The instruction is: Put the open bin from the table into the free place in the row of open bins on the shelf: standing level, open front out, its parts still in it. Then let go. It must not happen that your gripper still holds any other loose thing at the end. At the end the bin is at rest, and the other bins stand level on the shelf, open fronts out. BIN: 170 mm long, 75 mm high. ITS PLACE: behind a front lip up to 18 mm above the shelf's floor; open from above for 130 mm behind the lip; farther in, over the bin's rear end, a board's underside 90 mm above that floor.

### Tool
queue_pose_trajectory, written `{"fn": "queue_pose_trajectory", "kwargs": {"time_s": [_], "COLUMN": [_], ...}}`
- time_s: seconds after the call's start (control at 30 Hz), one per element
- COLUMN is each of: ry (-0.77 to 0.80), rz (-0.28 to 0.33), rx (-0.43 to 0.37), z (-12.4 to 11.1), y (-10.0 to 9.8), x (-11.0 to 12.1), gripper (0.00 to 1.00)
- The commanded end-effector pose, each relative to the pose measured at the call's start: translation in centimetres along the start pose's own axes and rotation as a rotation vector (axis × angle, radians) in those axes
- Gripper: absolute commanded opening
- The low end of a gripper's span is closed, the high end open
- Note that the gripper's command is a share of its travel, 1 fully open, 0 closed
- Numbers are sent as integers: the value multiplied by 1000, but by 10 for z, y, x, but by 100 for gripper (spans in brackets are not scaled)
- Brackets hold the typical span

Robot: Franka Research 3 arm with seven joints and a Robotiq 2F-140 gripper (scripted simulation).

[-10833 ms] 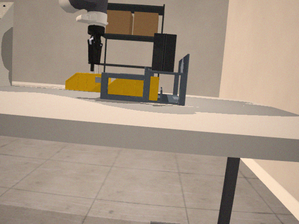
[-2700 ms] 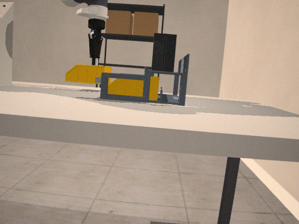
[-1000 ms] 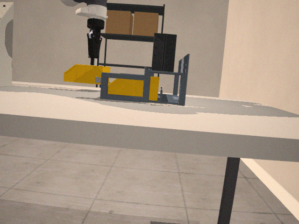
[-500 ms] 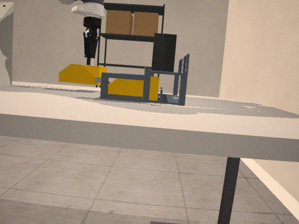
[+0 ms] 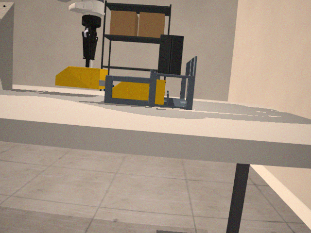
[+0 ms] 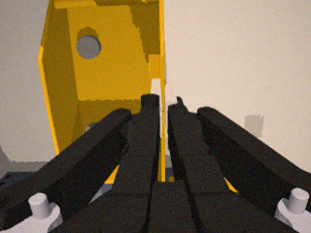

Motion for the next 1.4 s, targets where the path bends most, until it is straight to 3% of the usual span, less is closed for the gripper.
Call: {"fn": "queue_pose_trajectory", "kwargs": {"time_s": [0.0,0.3,1.37], "ry": [-34,-43,-43], "rz": [-13,-13,-13], "rx": [-11,-11,-11], "z": [-5,-6,-6], "y": [-2,-1,-1], "x": [-6,-15,-15], "gripper": [0,0,0]}}
Point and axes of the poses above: the point where the finger pads meet when closed, its own y axis out along the fingers, its own x axis across the jaws, z = x × y, the point moved 6 cm from there along -y, back along the fingers, and after that the axes turned 12 degrees about y, right-handed, at the moved point
